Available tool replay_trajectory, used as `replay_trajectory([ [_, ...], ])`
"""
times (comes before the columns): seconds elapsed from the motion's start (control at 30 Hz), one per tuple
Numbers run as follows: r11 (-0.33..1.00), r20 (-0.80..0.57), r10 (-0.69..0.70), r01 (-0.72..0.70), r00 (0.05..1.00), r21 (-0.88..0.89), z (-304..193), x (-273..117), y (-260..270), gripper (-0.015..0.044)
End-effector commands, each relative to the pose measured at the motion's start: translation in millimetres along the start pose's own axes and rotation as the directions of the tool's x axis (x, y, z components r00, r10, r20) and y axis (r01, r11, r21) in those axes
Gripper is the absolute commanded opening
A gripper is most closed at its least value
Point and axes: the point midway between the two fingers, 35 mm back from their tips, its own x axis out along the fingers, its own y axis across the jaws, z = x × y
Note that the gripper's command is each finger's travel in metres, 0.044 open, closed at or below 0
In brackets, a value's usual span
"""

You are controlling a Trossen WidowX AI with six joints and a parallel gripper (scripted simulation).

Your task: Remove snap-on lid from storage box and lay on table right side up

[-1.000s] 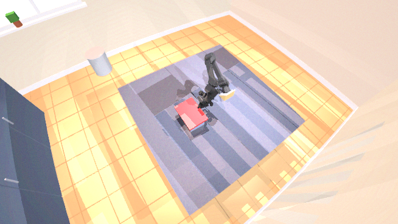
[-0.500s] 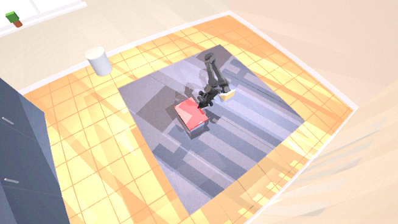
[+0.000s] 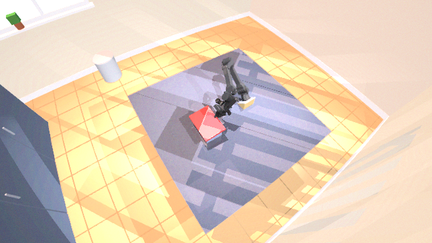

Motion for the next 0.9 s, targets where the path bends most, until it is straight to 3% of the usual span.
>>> replay_trajectory([
  [0.0,1.0,-0.002,0.0,0.0,1.0,0.001,0.0,1.1,1.3,0.0],
  [0.87,1.0,-0.004,0.007,-0.007,1.0,0.001,0.2,-1.4,4.3,0.0],
])
